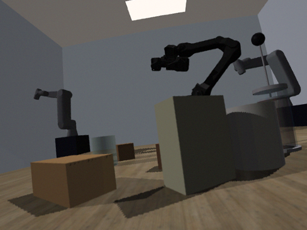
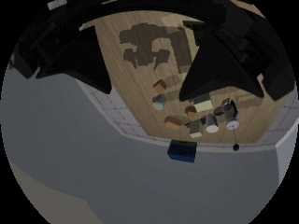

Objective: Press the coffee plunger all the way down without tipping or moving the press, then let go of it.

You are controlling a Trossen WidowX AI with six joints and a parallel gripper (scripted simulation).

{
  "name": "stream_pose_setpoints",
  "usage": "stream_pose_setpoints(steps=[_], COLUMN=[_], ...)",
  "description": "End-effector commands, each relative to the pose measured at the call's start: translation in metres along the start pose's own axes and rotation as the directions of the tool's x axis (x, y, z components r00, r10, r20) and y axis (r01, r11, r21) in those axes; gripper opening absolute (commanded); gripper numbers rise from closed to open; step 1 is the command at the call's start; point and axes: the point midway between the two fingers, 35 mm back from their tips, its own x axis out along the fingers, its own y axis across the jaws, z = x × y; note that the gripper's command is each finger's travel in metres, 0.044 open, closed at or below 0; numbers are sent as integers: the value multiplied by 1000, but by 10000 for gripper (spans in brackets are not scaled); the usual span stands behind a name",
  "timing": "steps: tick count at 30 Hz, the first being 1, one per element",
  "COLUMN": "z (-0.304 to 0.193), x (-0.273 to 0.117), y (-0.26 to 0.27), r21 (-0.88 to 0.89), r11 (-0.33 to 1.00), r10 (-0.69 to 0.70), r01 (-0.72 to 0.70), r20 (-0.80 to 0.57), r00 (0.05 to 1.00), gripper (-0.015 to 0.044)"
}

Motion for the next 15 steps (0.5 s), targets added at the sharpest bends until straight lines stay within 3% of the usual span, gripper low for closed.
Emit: stream_pose_setpoints(steps=[1,9,15], z=[1,42,87], x=[1,46,91], y=[0,11,52], r21=[-1,-38,-87], r11=[1000,998,984], r10=[0,43,158], r01=[0,-43,-154], r20=[0,2,33], r00=[1000,999,987], gripper=[426,440,440])
